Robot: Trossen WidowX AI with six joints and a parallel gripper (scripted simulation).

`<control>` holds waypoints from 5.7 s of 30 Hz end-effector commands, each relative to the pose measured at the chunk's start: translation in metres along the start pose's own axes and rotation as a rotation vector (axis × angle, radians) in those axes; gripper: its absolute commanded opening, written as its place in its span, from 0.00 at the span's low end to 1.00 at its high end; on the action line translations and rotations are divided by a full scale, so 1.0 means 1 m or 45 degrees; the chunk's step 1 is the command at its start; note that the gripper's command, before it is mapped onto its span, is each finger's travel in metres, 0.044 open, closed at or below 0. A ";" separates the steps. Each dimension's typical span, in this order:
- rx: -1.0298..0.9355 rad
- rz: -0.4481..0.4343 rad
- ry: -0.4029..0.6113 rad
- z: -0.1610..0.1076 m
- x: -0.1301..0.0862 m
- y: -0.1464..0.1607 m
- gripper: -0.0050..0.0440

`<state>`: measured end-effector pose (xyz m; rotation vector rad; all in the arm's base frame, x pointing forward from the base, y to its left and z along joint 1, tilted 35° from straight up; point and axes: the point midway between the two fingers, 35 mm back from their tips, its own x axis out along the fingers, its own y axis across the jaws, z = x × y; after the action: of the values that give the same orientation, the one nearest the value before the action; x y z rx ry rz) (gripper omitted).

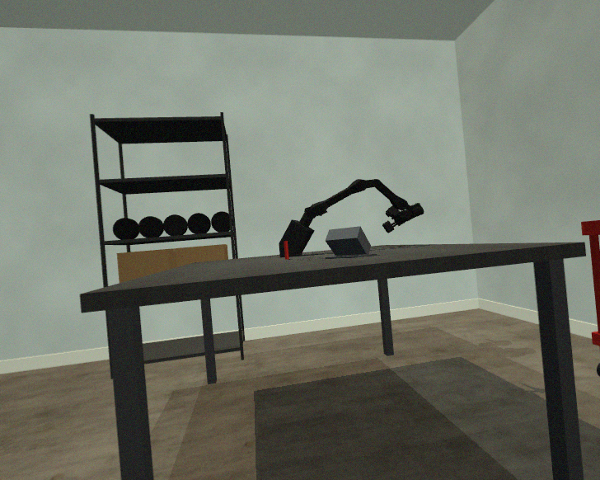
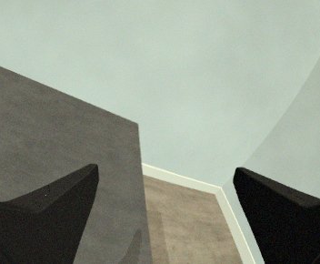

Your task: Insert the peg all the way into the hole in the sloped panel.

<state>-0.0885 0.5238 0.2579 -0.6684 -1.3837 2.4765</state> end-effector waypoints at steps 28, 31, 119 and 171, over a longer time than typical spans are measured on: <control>0.028 -0.062 0.122 -0.015 -0.045 -0.010 1.00; 0.058 -0.080 0.171 -0.025 -0.062 -0.009 1.00; 0.913 -0.697 1.308 -0.075 -0.492 0.164 1.00; 1.469 -1.244 1.857 0.070 -0.641 0.337 1.00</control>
<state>0.4466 0.0415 0.1719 -0.8076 0.3110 1.0248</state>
